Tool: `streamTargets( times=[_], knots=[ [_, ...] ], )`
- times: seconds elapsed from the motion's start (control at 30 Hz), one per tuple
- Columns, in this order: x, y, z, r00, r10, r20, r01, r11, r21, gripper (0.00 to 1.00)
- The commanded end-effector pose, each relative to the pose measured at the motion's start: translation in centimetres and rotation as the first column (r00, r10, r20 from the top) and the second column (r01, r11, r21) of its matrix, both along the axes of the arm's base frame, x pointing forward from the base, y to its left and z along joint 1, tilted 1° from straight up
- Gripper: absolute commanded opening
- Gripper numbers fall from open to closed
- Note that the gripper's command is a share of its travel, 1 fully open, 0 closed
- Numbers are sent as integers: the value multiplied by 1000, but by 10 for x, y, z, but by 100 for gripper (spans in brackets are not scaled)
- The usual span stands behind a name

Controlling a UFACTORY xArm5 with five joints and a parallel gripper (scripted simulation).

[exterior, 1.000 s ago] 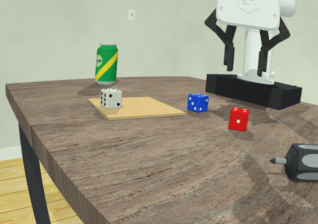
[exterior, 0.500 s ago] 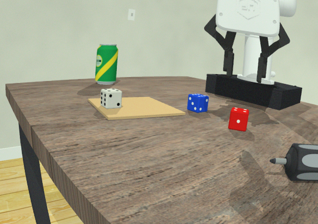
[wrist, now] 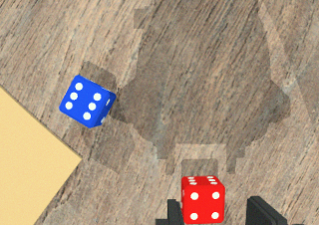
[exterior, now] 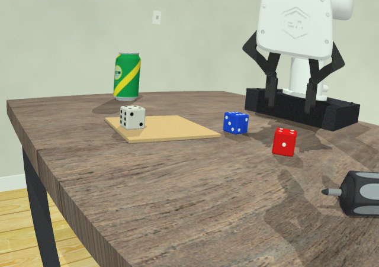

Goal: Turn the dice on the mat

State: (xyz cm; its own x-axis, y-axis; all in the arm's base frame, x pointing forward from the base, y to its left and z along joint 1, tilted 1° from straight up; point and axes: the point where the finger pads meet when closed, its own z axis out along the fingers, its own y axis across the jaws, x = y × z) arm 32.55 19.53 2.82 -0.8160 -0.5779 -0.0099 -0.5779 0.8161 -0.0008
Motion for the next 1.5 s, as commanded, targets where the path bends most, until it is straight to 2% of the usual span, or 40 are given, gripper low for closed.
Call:
streamTargets(
  times=[0.0,0.6,1.47],
  knots=[
    [1,1,-4,1000,0,2,0,1000,1,47],
    [1,1,-20,1000,0,2,0,1000,1,47],
    [1,1,-21,1000,0,2,0,1000,1,47]
  ],
)
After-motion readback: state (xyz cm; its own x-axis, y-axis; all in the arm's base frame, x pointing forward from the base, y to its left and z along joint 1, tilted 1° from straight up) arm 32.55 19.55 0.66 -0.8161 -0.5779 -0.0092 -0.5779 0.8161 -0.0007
